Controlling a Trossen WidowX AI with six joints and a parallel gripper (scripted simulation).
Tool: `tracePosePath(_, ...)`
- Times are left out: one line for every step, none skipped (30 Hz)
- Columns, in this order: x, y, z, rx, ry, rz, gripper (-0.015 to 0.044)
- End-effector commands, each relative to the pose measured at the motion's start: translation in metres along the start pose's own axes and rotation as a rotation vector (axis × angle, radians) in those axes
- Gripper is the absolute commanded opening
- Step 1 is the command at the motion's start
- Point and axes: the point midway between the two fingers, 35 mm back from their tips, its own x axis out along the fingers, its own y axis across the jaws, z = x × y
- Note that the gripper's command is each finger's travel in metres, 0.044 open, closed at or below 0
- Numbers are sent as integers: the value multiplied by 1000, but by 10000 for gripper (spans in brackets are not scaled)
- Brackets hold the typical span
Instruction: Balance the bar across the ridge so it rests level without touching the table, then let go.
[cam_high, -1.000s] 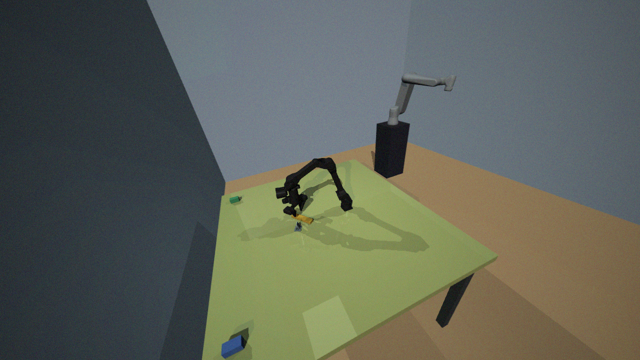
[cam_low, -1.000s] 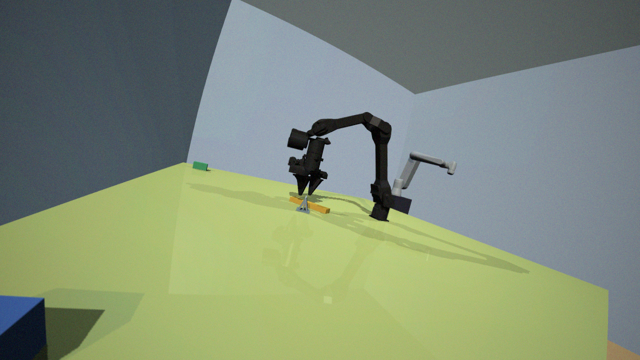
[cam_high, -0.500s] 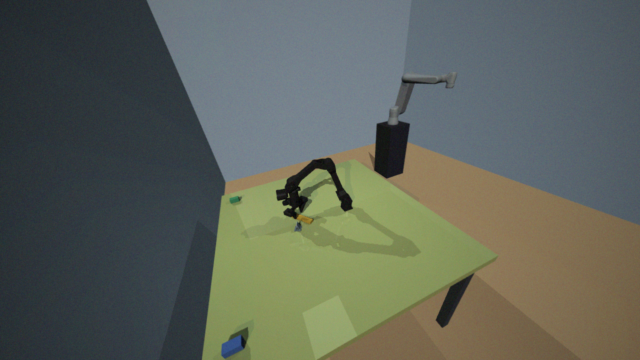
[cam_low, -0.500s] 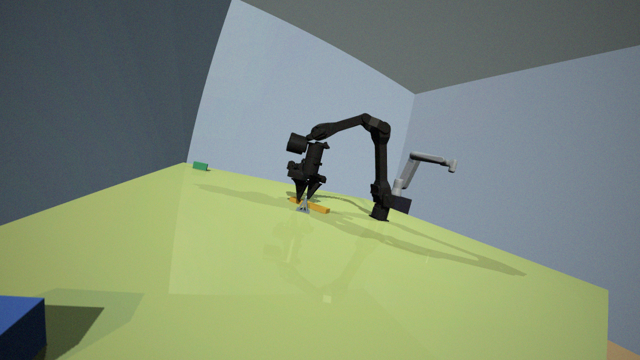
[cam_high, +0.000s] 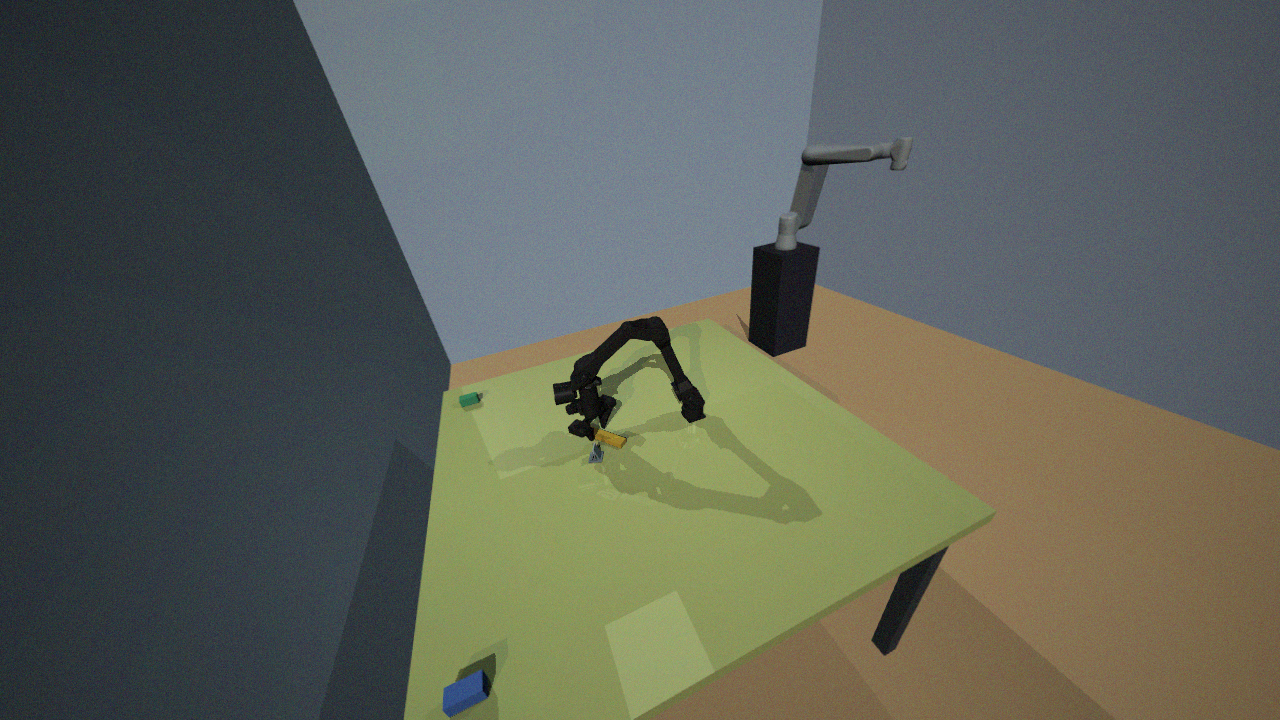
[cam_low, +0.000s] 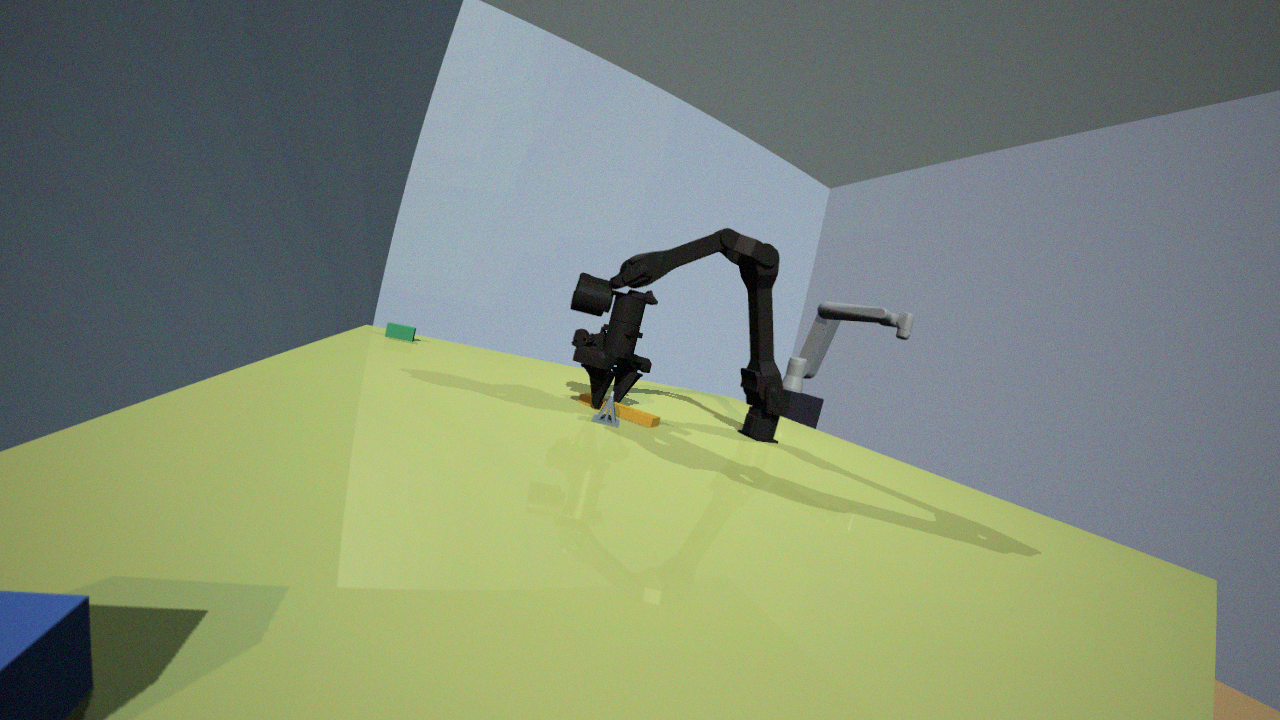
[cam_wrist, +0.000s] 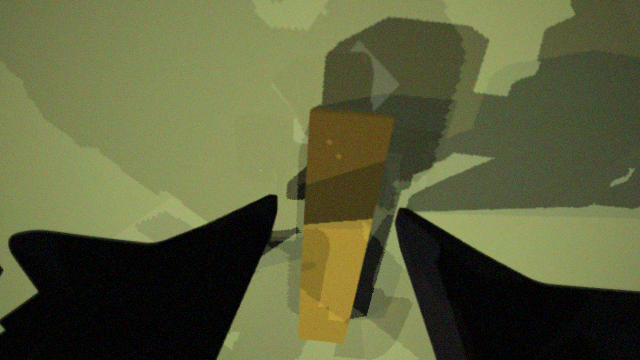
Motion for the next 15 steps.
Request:
tracePosePath(1, 0, 1, -5, -3, -2, 315)
tracePosePath(1, 0, 1, -5, -3, -2, 315)
tracePosePath(1, 0, 1, -5, -3, -2, 315)
tracePosePath(1, 0, 1, -5, -3, -2, 315)
tracePosePath(0, 0, 0, 0, 0, 0, 289)
tracePosePath(0, 0, 0, 0, 0, 0, 263)
tracePosePath(0, 0, 0, 0, 0, 0, 236)
tracePosePath(0, 0, 0, 0, 0, 0, 210)
tracePosePath(0, 0, 0, 0, 0, 0, 184)
tracePosePath(0, 0, 0, 0, 0, 0, 157)
tracePosePath(0, 0, 0, 0, 0, 0, 151)
tracePosePath(0, 0, 0, 0, 0, 0, 144)
tracePosePath(0, 0, 0, 0, 0, 0, 138)
tracePosePath(0, 0, 0, 0, 0, 0, 131)
tracePosePath(0, 0, 0, 0, 0, 0, 124)
